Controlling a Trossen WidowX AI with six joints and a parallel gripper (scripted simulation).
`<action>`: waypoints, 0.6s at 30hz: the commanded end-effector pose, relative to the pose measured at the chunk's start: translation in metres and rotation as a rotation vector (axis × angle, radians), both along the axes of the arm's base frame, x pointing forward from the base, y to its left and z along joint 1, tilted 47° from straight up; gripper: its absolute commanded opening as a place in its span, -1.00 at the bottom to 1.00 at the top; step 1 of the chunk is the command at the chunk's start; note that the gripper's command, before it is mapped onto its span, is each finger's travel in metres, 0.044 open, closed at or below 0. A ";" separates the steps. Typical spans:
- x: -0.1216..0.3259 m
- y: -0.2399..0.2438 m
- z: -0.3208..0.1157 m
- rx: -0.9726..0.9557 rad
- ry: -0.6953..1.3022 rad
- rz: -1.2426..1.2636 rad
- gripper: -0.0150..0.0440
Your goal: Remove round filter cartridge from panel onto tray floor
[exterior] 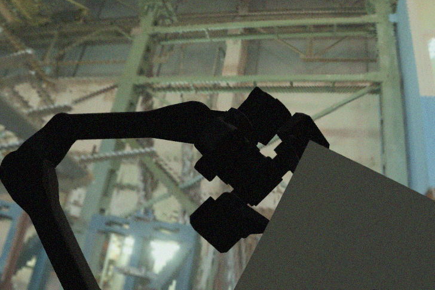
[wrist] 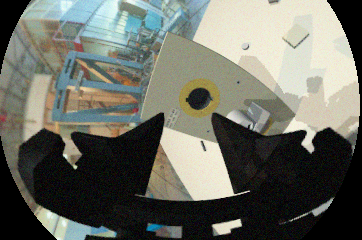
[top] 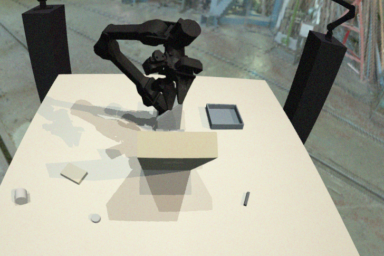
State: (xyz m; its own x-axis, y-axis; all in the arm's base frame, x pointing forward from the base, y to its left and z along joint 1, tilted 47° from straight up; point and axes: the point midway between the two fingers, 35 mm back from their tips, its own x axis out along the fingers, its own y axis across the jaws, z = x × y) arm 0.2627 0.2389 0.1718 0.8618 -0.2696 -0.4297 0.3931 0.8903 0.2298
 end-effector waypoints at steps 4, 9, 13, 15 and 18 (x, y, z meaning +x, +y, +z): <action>-0.007 0.029 0.030 0.014 -0.013 0.005 0.93; -0.012 -0.003 -0.011 -0.385 0.249 0.124 0.54; -0.026 -0.046 -0.051 -0.798 0.601 0.290 0.54; -0.032 -0.060 -0.062 -0.913 0.722 0.351 0.54; -0.033 -0.062 -0.063 -0.927 0.737 0.359 0.54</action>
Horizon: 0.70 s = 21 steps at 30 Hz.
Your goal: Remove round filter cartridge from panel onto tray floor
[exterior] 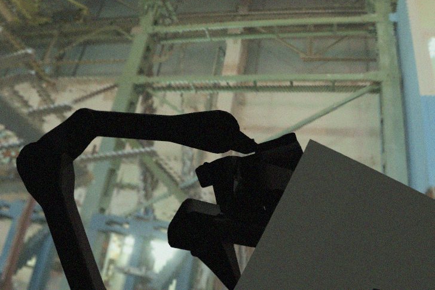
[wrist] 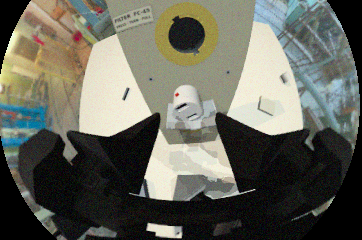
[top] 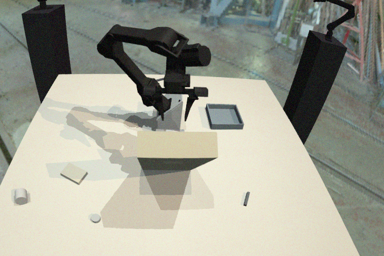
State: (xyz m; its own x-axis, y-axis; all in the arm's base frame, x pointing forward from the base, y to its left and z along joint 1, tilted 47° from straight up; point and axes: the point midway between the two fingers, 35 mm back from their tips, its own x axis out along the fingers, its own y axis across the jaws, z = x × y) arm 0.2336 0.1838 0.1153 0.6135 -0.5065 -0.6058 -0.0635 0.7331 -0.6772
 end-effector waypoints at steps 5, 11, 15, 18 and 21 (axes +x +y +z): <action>-0.001 -0.009 -0.010 -0.067 0.077 0.031 0.54; 0.005 -0.014 -0.017 -0.066 0.077 0.032 0.54; 0.009 -0.017 -0.021 -0.066 0.077 0.032 0.54; 0.012 -0.020 -0.024 -0.066 0.077 0.032 0.54; 0.015 -0.023 -0.026 -0.066 0.076 0.032 0.54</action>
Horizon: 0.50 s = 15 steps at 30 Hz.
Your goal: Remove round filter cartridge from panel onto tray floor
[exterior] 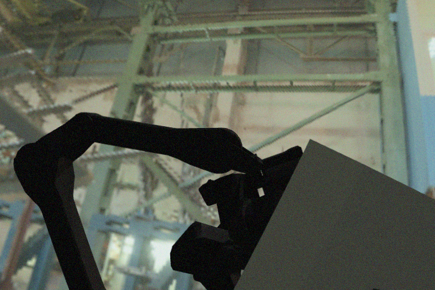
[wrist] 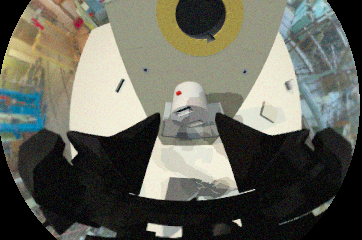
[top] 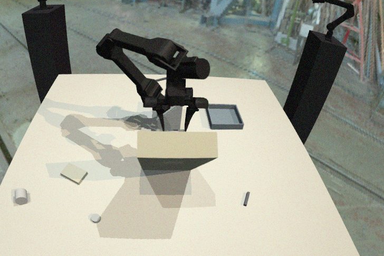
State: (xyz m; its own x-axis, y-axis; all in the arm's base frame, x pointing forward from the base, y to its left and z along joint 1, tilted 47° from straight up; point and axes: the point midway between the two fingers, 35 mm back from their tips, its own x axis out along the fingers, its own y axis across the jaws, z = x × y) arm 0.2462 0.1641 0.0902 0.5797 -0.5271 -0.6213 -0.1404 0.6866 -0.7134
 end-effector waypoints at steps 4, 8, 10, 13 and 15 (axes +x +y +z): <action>0.006 -0.006 -0.005 -0.004 -0.004 0.002 0.54; 0.010 -0.010 -0.009 -0.004 -0.005 0.002 0.54; 0.011 -0.012 -0.011 -0.005 -0.006 0.002 0.54; 0.010 -0.010 -0.010 -0.002 -0.002 0.000 0.43; 0.010 -0.010 -0.010 -0.002 -0.002 0.000 0.38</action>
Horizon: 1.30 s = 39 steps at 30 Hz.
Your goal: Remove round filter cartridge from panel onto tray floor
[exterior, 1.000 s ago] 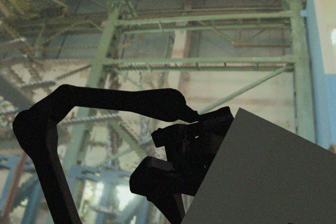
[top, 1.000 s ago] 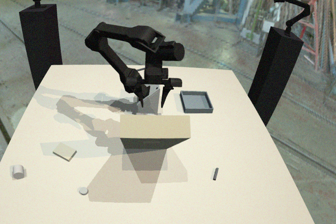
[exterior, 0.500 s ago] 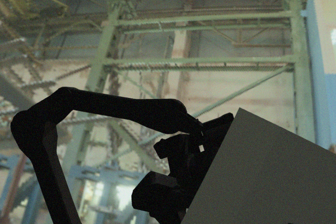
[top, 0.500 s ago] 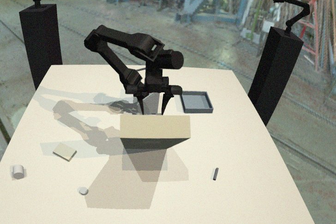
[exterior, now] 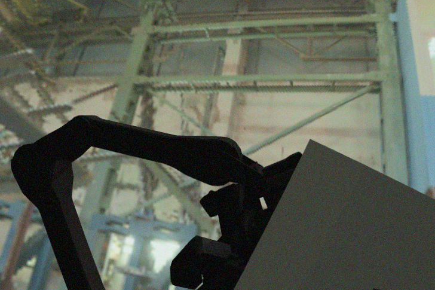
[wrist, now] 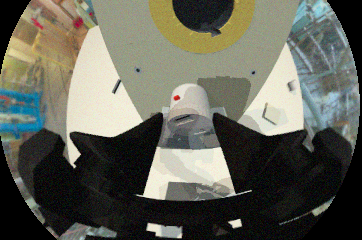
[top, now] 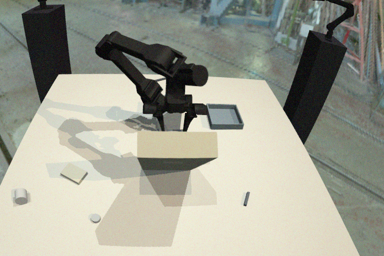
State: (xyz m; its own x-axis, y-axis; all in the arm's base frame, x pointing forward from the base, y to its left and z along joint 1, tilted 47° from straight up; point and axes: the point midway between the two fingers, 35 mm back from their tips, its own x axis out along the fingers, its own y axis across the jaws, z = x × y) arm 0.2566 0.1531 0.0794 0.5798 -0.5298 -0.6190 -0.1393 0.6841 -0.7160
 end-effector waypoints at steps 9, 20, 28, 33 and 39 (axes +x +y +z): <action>0.000 0.001 0.000 0.002 -0.001 0.000 0.18; 0.010 0.014 0.012 -0.002 -0.003 0.002 -0.49; -0.001 0.033 0.029 0.001 0.002 0.004 -0.49; -0.014 0.047 0.044 0.002 0.004 0.004 -0.49; -0.031 0.062 0.063 -0.001 0.002 0.003 -0.49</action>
State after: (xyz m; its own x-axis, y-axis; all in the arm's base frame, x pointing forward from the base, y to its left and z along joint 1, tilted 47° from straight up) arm 0.2323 0.2065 0.1358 0.5767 -0.5329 -0.6192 -0.1421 0.6810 -0.7184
